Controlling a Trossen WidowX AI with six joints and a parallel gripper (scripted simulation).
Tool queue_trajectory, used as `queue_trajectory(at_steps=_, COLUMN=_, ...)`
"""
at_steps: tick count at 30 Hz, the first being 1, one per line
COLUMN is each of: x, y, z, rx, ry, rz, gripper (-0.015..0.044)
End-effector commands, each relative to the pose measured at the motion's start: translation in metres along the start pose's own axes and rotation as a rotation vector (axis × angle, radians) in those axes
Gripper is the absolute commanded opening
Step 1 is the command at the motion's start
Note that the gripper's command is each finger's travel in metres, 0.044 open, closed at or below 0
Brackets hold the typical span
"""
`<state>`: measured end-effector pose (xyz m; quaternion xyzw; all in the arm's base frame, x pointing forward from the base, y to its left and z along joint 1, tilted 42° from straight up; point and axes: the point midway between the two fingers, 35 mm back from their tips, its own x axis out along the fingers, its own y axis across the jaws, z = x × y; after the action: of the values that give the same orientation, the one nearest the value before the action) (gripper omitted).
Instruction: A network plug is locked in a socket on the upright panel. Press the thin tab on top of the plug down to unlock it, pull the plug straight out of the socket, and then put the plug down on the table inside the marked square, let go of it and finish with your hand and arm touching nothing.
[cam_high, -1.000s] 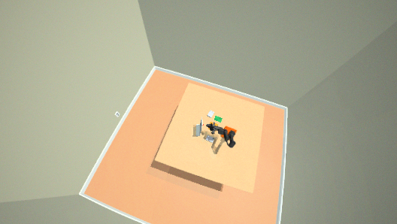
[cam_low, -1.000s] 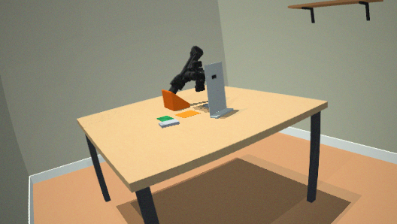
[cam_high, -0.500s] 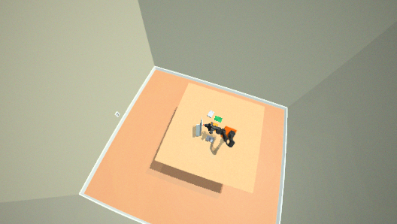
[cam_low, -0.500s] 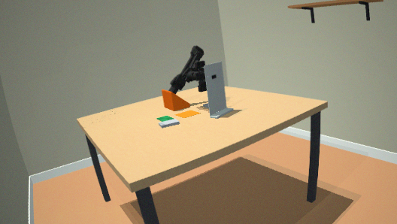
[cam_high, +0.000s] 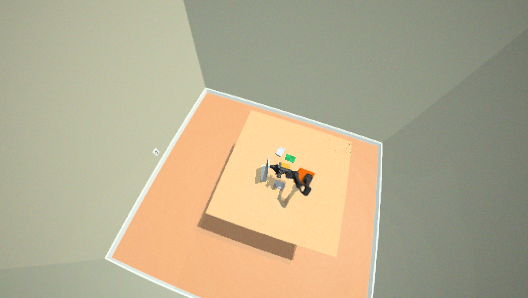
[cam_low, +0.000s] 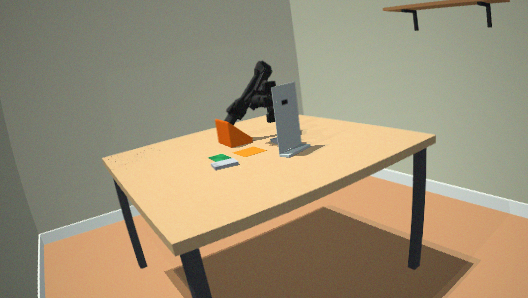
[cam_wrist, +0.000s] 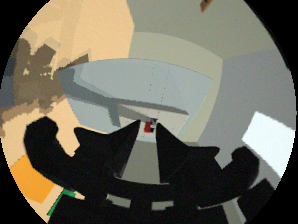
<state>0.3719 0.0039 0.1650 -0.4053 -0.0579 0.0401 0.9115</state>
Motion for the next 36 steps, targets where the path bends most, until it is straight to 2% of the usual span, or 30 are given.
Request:
queue_trajectory(at_steps=1, x=0.002, y=-0.001, z=0.000, rx=-0.004, ry=0.004, rz=-0.004, gripper=0.0096)
queue_trajectory(at_steps=16, x=0.002, y=-0.001, z=0.000, rx=-0.004, ry=0.004, rz=-0.004, gripper=0.0000)
queue_trajectory(at_steps=36, x=-0.009, y=-0.001, z=-0.003, rx=-0.004, ry=0.005, rz=-0.004, gripper=0.0000)
